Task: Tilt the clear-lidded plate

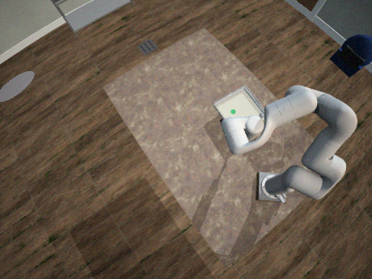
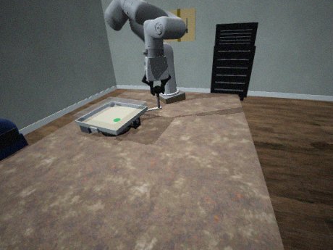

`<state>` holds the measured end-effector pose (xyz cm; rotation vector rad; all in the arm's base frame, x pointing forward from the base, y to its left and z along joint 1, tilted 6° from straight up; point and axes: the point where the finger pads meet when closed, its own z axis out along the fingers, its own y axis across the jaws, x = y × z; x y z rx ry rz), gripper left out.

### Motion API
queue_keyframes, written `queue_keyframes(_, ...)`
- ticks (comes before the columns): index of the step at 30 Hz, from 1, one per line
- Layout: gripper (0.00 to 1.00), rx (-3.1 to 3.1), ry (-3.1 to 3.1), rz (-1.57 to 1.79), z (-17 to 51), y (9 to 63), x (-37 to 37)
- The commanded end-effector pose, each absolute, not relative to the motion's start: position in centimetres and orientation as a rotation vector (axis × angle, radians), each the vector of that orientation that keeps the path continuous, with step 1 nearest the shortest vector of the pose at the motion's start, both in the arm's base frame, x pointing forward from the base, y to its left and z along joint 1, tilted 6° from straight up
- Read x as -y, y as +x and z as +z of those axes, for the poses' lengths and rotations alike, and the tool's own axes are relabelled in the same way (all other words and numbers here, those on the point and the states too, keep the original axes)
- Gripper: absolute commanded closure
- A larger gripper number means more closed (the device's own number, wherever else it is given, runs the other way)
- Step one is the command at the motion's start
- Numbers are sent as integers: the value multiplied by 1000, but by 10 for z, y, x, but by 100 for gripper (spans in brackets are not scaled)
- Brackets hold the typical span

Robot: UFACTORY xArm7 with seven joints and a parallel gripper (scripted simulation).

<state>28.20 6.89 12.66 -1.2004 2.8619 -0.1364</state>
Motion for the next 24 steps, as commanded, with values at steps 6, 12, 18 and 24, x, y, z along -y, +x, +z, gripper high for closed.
queue_keyframes(6,100,-2850,-1198,-131,128,285,-72)
queue_keyframes(12,100,-2850,-1198,-131,128,285,-72)
queue_keyframes(18,100,-2850,-1198,-131,129,281,-67)
queue_keyframes(24,100,-2850,-1198,-131,128,281,-67)
